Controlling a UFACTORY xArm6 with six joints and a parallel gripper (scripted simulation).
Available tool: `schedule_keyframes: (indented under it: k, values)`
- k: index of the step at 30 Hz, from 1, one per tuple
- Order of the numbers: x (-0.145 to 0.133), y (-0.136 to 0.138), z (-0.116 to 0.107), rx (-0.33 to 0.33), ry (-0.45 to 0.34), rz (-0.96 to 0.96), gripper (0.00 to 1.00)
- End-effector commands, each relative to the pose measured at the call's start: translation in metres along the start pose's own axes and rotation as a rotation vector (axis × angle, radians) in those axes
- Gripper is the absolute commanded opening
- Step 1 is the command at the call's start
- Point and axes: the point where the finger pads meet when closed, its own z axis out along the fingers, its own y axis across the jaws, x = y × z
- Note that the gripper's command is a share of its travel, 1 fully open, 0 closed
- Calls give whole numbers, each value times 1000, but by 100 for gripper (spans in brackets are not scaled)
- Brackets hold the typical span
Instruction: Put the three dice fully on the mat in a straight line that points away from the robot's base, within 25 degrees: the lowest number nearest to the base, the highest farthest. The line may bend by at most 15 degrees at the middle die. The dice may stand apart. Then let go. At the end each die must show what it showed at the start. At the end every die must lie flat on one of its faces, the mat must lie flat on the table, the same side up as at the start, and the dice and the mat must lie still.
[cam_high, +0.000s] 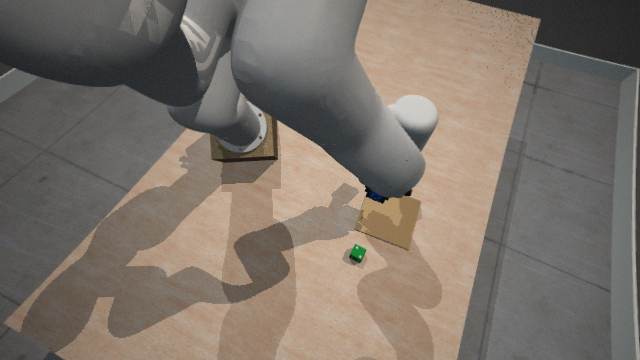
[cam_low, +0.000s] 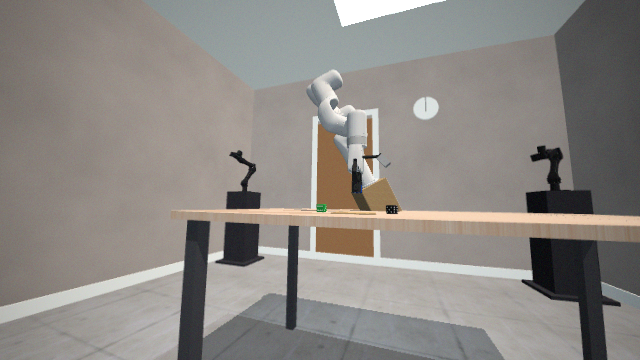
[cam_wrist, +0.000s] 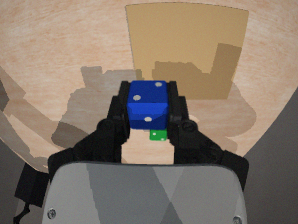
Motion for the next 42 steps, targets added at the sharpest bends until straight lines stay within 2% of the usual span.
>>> schedule_keyframes:
  k: [1, 8, 13, 42]
  values:
    - [0, 3, 14, -8, -1, 2, 27]
    - [0, 4, 45, -8, -1, 2, 27]
    - [0, 4, 59, -8, -1, 2, 27]
    - [0, 4, 63, -8, -1, 2, 27]
